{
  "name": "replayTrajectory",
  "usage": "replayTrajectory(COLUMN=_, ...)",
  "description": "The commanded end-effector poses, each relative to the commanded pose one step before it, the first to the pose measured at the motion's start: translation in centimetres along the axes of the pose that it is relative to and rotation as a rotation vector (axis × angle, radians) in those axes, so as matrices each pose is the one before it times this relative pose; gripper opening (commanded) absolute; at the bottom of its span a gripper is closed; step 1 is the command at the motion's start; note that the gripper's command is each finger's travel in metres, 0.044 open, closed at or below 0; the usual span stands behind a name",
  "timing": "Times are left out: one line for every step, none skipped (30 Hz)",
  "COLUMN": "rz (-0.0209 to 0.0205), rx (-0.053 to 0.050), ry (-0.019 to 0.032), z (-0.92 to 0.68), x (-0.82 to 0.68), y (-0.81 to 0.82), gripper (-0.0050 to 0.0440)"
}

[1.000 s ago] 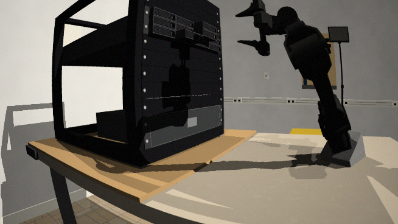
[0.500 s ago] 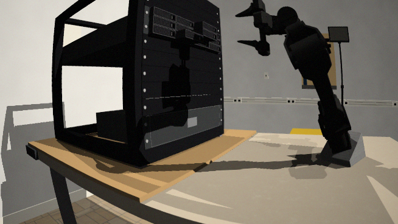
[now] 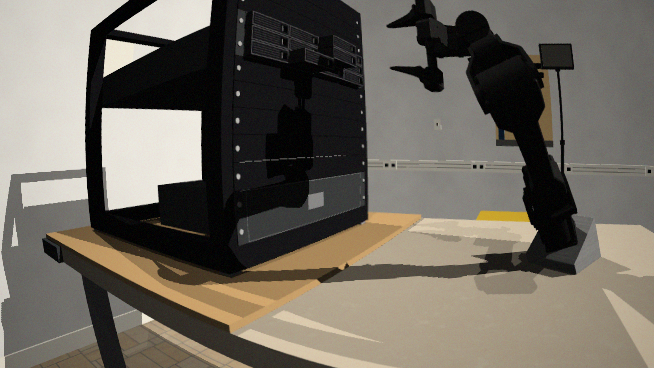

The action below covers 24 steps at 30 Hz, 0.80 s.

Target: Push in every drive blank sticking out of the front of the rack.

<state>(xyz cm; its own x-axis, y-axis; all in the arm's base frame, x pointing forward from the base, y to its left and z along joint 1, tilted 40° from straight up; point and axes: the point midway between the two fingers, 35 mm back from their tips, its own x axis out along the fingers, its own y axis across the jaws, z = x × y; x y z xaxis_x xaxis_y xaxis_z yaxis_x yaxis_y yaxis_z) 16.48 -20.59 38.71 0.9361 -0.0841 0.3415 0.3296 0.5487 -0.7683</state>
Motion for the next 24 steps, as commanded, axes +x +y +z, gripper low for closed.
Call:
replayTrajectory(rz=0.00133, rx=-0.0068, ry=-0.0013, z=0.05, x=0.071, y=-0.401, gripper=0.044)
replayTrajectory(rz=0.0, rx=0.0, ry=0.0, z=0.0, x=0.0, y=0.0, gripper=0.044)
replayTrajectory(rz=0.0, rx=0.0, ry=0.0, z=0.0, x=0.0, y=0.0, gripper=0.044)
replayTrajectory(rz=0.0, rx=0.0, ry=0.0, z=0.0, x=0.0, y=0.0, gripper=0.044)
replayTrajectory(rz=0.0, rx=0.0, ry=0.0, z=0.0, x=0.0, y=0.0, gripper=0.044)
replayTrajectory(rz=0.0, rx=0.0, ry=0.0, z=0.0, x=0.0, y=0.0, gripper=0.044)
replayTrajectory(rz=0.0, rx=0.0, ry=0.0, z=0.0, x=0.0, y=0.0, gripper=0.044)
replayTrajectory(rz=0.0, rx=0.0, ry=0.0, z=0.0, x=0.0, y=0.0, gripper=0.044)
replayTrajectory(rz=0.0, rx=0.0, ry=0.0, z=0.0, x=0.0, y=0.0, gripper=0.044)
replayTrajectory(rz=0.0, rx=0.0, ry=0.0, z=0.0, x=0.0, y=0.0, gripper=0.044)
replayTrajectory(rz=0.0, rx=0.0, ry=0.0, z=0.0, x=0.0, y=0.0, gripper=0.044)
replayTrajectory(rz=0.0, rx=0.0, ry=0.0, z=0.0, x=0.0, y=0.0, gripper=0.044)
replayTrajectory(rz=0.0, rx=0.0, ry=0.0, z=0.0, x=0.0, y=0.0, gripper=0.044)
replayTrajectory(rz=0.0, rx=0.0, ry=0.0, z=0.0, x=0.0, y=0.0, gripper=0.044)
replayTrajectory(rz=0.0, rx=0.0, ry=0.0, z=0.0, x=0.0, y=0.0, gripper=0.044)
replayTrajectory(rz=0.0, rx=0.0, ry=0.0, z=0.0, x=0.0, y=0.0, gripper=0.044)
replayTrajectory(rz=0.0, rx=0.0, ry=0.0, z=0.0, x=0.0, y=0.0, gripper=0.044)
replayTrajectory(rz=0.0, rx=0.0, ry=0.0, z=0.0, x=0.0, y=0.0, gripper=0.044)
replayTrajectory(rz=0.0, rx=0.0, ry=0.0, z=0.0, x=0.0, y=0.0, gripper=0.044)
replayTrajectory(rz=0.0, rx=0.0, ry=0.0, z=0.0, x=0.0, y=0.0, gripper=-0.005)
replayTrajectory(rz=0.0, rx=0.0, ry=0.0, z=0.0, x=0.0, y=0.0, gripper=-0.005)
replayTrajectory(rz=0.0, rx=0.0, ry=0.0, z=0.0, x=0.0, y=0.0, gripper=-0.005)
replayTrajectory(rz=0.0, rx=0.0, ry=0.0, z=0.0, x=0.0, y=0.0, gripper=-0.005)
replayTrajectory(rz=0.0, rx=0.0, ry=0.0, z=0.0, x=0.0, y=0.0, gripper=-0.005)
